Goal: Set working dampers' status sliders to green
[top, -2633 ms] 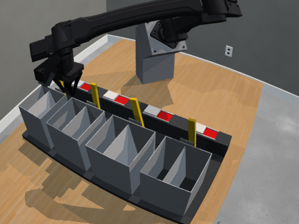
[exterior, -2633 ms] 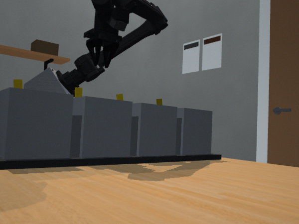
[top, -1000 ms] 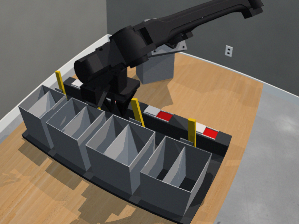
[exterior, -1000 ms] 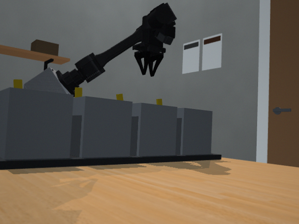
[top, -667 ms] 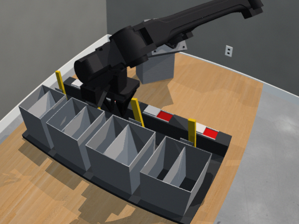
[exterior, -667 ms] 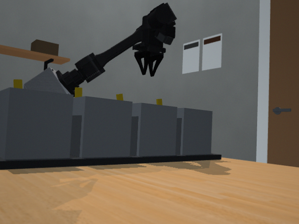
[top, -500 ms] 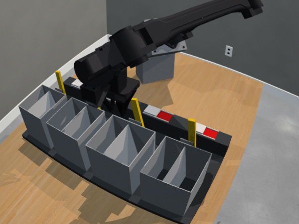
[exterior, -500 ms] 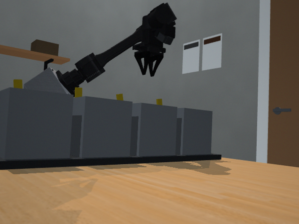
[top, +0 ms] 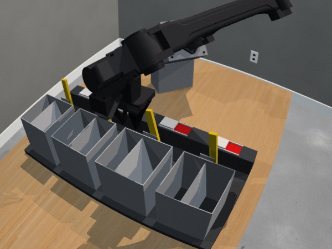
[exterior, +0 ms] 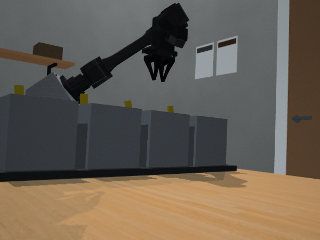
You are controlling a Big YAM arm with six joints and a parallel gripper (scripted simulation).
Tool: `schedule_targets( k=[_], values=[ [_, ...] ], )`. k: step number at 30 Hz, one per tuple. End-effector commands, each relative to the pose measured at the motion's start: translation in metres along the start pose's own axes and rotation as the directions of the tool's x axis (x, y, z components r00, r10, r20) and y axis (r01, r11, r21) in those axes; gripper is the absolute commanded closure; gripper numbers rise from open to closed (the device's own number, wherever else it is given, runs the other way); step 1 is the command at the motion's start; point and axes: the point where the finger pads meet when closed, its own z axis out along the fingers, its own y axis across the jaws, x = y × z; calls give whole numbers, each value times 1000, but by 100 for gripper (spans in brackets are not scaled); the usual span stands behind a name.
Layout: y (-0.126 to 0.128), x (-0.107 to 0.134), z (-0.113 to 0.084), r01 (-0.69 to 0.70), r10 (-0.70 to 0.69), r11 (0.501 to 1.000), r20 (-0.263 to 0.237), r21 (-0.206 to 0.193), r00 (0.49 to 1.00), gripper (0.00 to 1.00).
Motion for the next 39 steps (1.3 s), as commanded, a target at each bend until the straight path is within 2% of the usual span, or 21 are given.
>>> schedule_targets(
  k=[1,27,29,31,32,34,39],
  values=[
    [-4,2,8,-13,13,1000,-15,-6,1000,64],
    [-4,2,8,-13,13,1000,-15,-6,1000,64],
    [-9,4,2,-1,1,1000,7,-4,1000,64],
    [-9,4,2,-1,1,1000,7,-4,1000,64],
    [-6,12,-3,13,-13,1000,22,-13,1000,64],
    [-13,40,4,14,-12,998,28,-64,1000,64],
    [-31,87,19,-28,27,989,-8,-147,1000,64]
  ],
)
